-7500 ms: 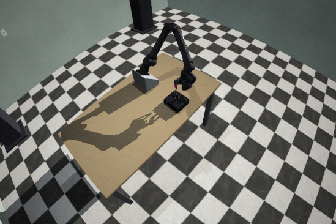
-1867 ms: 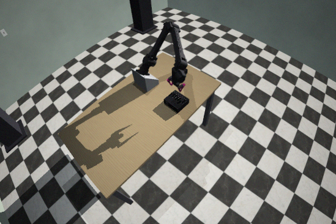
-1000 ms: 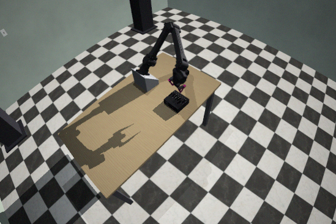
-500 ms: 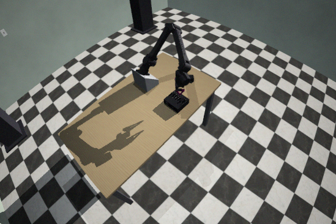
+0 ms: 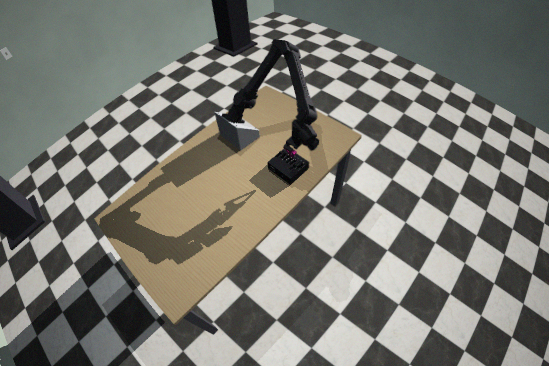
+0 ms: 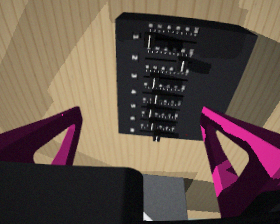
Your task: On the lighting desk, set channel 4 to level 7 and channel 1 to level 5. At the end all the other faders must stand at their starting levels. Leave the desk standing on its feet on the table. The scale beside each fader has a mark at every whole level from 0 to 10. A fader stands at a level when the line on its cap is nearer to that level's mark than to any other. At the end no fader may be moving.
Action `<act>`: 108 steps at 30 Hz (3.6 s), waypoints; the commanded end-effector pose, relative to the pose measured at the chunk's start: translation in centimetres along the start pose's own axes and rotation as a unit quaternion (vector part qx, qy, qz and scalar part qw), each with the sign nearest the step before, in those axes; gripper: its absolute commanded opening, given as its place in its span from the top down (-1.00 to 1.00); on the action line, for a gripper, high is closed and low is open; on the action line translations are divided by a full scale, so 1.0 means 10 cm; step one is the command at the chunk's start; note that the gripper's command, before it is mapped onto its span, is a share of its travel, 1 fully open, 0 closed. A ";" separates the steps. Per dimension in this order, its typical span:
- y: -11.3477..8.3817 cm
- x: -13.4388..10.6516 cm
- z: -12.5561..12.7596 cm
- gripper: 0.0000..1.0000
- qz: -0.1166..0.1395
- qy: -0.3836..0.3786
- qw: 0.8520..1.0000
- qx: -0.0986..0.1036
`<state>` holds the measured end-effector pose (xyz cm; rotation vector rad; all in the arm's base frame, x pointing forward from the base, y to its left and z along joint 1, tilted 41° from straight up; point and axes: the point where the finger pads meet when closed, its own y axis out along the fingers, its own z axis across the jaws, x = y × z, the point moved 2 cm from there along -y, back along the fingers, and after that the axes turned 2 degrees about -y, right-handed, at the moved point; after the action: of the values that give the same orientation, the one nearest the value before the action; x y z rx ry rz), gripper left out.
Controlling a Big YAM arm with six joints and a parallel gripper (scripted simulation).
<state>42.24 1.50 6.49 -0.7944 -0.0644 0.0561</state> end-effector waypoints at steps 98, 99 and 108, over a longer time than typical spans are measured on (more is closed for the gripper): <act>0.45 0.41 0.15 1.00 -0.048 0.726 0.686 -0.003; 0.45 0.41 0.15 1.00 -0.048 0.726 0.686 -0.003; 0.48 0.44 0.15 1.00 -0.050 0.725 0.686 -0.001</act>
<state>45.85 6.24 4.21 -0.6494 1.4328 -0.6849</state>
